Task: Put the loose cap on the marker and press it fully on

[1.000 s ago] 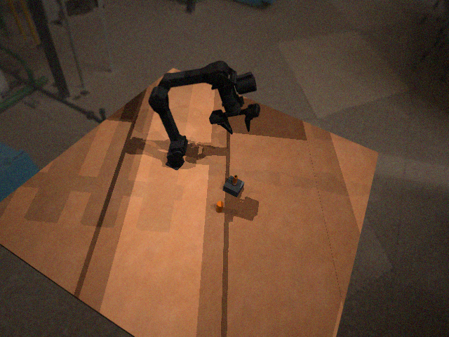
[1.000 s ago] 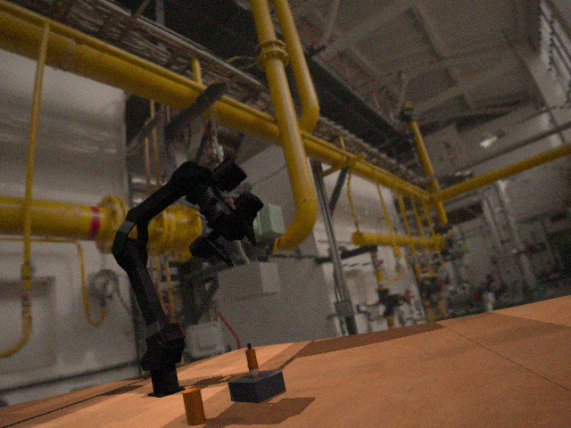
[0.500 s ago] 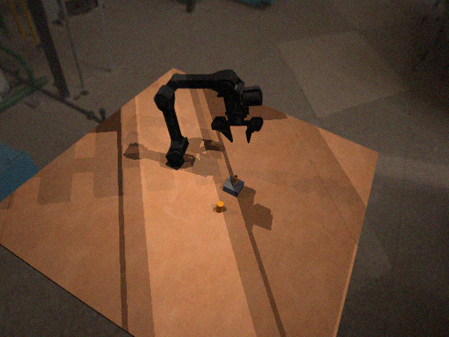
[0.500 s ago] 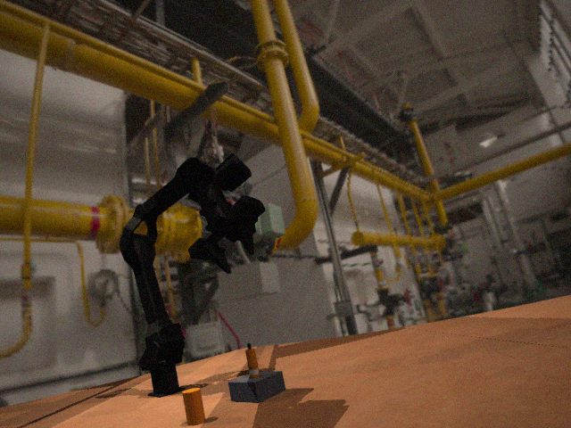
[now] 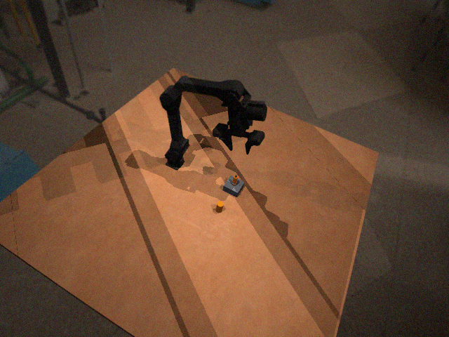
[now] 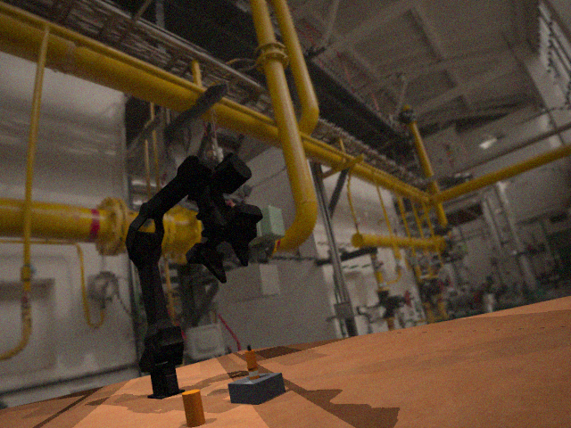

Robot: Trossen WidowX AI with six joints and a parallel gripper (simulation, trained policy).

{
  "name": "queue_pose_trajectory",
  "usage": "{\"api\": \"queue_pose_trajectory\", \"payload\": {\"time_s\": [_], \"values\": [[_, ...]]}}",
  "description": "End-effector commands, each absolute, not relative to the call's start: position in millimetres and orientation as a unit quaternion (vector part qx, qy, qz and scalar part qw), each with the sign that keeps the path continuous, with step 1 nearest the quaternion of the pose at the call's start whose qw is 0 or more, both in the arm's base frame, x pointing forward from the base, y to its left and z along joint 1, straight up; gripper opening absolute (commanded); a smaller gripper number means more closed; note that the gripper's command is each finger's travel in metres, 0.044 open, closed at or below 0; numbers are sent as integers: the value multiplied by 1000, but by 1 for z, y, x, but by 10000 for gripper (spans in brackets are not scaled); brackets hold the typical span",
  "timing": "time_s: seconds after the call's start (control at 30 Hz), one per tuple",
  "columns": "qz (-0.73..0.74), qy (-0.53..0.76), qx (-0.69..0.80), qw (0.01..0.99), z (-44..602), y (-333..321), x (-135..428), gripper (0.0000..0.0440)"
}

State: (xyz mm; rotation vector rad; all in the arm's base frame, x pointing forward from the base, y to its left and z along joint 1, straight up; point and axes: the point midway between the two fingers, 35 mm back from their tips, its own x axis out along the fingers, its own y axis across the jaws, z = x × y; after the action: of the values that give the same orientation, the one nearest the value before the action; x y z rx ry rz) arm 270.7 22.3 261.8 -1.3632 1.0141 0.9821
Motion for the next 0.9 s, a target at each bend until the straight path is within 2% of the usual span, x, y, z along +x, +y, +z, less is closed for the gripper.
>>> {"api": "queue_pose_trajectory", "payload": {"time_s": [0.0,0.87], "values": [[416,435,-570,559,260,17,274,322],[411,512,-490,573,226,-40,296,319]]}}
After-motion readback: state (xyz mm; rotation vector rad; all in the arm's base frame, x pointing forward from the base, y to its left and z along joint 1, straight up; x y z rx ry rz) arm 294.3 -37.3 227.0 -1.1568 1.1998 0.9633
